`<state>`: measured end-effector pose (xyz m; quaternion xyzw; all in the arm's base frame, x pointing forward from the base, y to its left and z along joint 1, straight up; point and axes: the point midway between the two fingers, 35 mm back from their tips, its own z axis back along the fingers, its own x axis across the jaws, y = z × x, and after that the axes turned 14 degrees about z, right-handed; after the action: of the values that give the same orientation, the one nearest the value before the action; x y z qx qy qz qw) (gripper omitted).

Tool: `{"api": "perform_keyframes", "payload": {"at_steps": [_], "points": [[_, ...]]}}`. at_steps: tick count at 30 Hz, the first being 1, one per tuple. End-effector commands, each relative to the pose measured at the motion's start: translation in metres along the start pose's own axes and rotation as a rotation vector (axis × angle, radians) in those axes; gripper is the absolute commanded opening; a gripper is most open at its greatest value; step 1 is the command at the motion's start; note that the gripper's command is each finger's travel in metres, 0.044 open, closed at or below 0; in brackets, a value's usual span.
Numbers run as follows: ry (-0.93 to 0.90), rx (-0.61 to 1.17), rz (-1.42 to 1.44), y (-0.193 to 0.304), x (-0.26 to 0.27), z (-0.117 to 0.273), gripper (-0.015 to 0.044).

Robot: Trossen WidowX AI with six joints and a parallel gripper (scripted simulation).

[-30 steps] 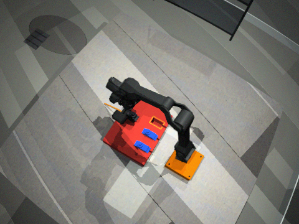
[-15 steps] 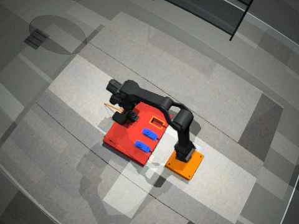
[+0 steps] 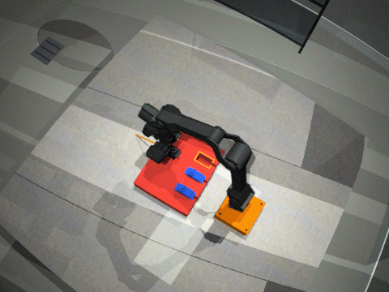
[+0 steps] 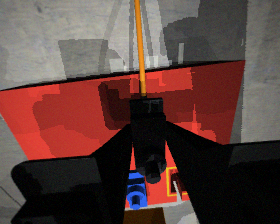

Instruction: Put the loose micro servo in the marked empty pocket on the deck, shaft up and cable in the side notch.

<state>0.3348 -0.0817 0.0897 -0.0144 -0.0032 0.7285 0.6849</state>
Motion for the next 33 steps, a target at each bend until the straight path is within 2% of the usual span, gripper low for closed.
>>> {"api": "perform_keyframes", "payload": {"at_steps": [1, 2, 5, 6, 11, 33], "points": [[-0.001, -0.003, 0.003, -0.001, 0.0, 0.0, 0.0092], [-0.001, -0.003, 0.003, -0.001, 0.0, 0.0, 0.0085], [-0.001, -0.003, 0.003, -0.001, 0.0, 0.005, 0.0006], [-0.001, -0.003, 0.003, -0.001, 0.0, 0.008, 0.0], [-0.001, -0.003, 0.003, 0.004, 0.001, 0.029, 0.0], [-0.001, -0.002, 0.003, 0.02, 0.003, 0.03, 0.0]]}}
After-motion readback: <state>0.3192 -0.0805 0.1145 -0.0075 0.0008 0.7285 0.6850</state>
